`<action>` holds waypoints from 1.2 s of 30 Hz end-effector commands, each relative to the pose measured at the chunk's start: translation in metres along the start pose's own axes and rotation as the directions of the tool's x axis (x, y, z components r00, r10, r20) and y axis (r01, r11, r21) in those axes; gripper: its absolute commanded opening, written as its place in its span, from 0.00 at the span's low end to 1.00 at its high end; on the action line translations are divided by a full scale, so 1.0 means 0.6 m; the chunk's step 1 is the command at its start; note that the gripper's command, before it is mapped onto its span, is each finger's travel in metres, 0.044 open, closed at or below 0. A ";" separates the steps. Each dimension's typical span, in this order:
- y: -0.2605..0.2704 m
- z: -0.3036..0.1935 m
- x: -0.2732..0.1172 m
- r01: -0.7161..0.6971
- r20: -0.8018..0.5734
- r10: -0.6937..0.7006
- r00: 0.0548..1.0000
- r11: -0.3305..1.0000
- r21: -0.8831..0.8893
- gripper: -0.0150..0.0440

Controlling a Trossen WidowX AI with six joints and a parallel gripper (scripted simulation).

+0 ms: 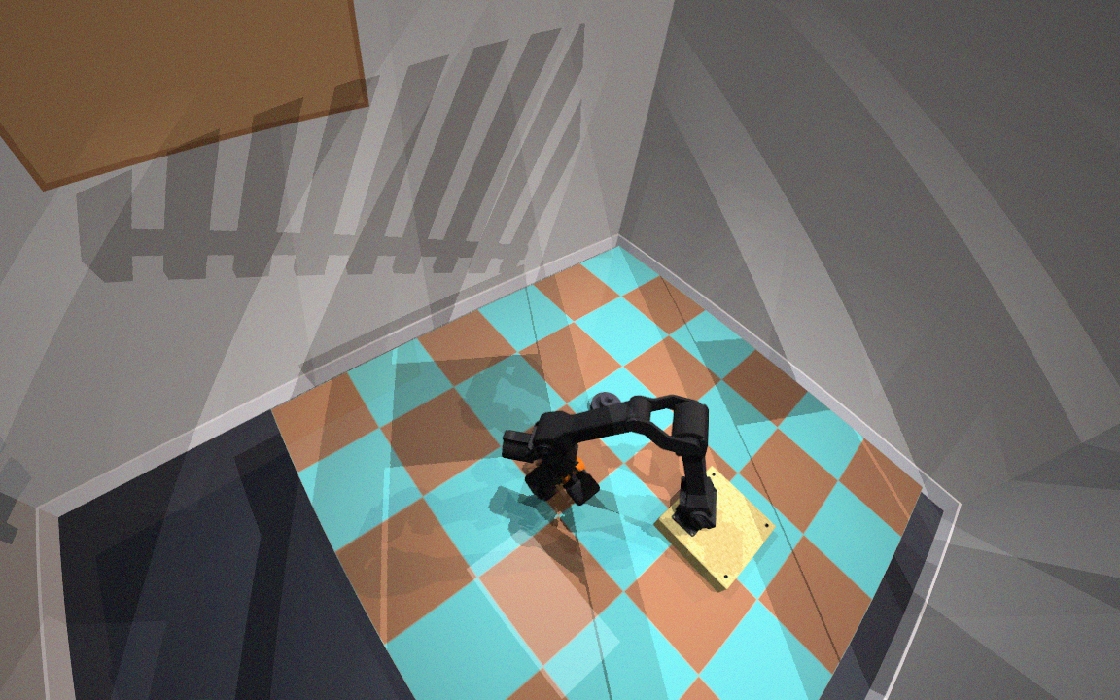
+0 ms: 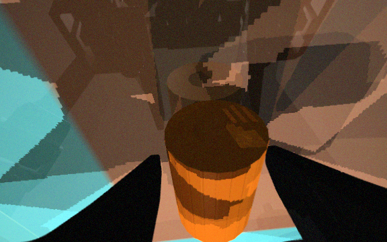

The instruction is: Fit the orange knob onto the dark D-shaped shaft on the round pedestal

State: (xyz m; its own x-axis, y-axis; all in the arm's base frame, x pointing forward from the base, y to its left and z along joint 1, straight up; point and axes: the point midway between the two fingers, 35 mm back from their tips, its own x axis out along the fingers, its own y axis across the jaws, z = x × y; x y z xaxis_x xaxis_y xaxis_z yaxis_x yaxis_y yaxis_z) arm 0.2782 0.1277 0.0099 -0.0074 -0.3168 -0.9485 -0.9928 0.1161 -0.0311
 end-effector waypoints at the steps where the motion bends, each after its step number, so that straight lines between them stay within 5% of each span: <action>1: 0.001 0.000 0.004 -0.003 -0.006 0.003 1.000 1.000 -0.005 0.66; 18: 0.000 -0.001 0.003 -0.002 0.003 0.002 1.000 1.000 -0.004 0.56; 36: -0.001 -0.033 -0.008 -0.002 0.306 0.002 0.952 1.000 0.000 0.56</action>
State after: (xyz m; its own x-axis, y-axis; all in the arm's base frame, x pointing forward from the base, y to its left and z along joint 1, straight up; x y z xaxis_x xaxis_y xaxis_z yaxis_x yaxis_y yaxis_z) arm 0.2772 0.1135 0.0188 0.0189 -0.0633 -0.9978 -0.9925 0.1192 -0.0264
